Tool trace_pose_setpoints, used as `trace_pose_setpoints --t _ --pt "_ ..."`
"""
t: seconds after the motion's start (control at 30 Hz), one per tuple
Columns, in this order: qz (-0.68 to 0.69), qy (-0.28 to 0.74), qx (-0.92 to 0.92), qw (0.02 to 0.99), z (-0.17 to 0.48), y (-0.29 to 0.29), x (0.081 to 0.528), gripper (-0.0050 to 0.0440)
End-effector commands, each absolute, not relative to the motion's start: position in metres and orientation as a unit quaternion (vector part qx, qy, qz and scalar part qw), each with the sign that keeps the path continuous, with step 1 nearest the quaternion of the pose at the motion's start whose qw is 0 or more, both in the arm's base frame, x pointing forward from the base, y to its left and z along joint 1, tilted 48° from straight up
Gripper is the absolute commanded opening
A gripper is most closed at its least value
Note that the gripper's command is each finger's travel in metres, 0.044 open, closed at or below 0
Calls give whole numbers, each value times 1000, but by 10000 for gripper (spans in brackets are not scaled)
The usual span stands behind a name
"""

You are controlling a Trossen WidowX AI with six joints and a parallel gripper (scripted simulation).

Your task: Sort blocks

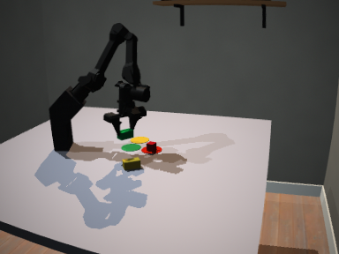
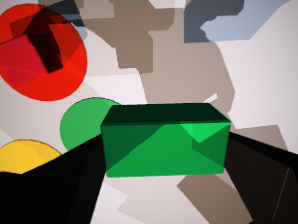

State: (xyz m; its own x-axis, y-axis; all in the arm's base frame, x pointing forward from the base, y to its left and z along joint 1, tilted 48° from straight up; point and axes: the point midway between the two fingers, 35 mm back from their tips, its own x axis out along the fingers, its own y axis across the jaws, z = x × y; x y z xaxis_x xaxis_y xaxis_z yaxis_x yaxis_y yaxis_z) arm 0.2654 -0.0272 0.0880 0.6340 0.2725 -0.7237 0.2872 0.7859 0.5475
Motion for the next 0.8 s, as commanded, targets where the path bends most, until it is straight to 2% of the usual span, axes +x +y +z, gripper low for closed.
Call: trace_pose_setpoints --t 0.0,0.77 --pt "-8 417 322 850 93 -15 266 270" --pt "3 389 344 855 96 47 255 270"
